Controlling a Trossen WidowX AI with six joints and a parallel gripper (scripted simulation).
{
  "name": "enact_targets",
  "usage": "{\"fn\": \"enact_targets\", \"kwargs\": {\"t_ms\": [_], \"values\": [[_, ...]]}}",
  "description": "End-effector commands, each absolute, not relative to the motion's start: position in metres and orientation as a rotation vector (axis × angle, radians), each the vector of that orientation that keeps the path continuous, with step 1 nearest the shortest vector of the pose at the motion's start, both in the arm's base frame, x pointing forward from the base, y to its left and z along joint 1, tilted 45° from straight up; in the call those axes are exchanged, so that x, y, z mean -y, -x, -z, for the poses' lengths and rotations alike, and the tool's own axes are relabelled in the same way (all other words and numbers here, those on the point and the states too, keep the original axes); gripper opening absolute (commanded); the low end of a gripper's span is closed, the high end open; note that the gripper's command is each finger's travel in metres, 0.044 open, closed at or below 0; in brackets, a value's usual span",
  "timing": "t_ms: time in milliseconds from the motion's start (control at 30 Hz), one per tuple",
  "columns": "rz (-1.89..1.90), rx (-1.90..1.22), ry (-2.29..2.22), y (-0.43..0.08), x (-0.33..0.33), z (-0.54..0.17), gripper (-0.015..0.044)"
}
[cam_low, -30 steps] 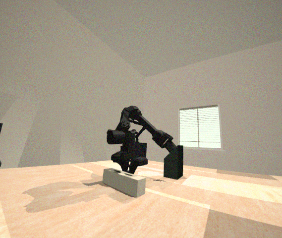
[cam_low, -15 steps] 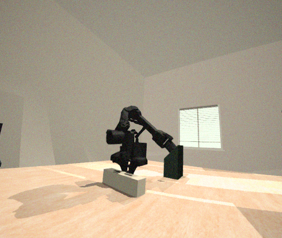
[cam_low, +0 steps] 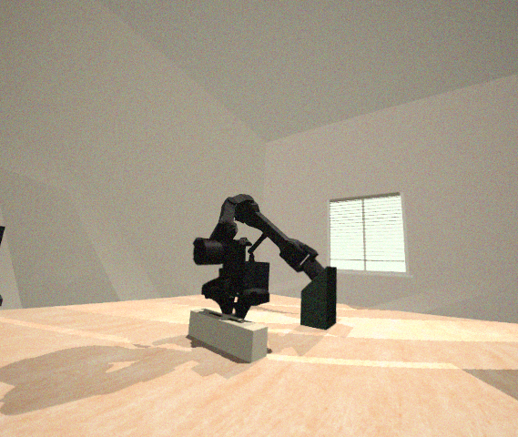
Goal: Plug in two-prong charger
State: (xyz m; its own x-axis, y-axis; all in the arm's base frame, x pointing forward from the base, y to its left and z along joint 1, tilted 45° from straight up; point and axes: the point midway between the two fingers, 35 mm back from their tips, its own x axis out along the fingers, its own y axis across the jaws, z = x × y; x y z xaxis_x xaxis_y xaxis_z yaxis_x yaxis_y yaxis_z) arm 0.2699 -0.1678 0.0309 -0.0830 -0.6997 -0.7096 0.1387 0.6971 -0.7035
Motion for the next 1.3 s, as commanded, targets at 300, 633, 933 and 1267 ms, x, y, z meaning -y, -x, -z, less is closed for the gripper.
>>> {"fn": "enact_targets", "kwargs": {"t_ms": [300,633,933,1267], "values": [[0.747,-1.499,0.485,-0.275,0.168,-0.032,0.0],[0.747,-1.499,0.485,-0.277,0.168,-0.033,0.0],[0.747,-1.499,0.485,-0.281,0.169,-0.033,0.0],[0.747,-1.499,0.485,-0.285,0.17,-0.034,0.0]]}}
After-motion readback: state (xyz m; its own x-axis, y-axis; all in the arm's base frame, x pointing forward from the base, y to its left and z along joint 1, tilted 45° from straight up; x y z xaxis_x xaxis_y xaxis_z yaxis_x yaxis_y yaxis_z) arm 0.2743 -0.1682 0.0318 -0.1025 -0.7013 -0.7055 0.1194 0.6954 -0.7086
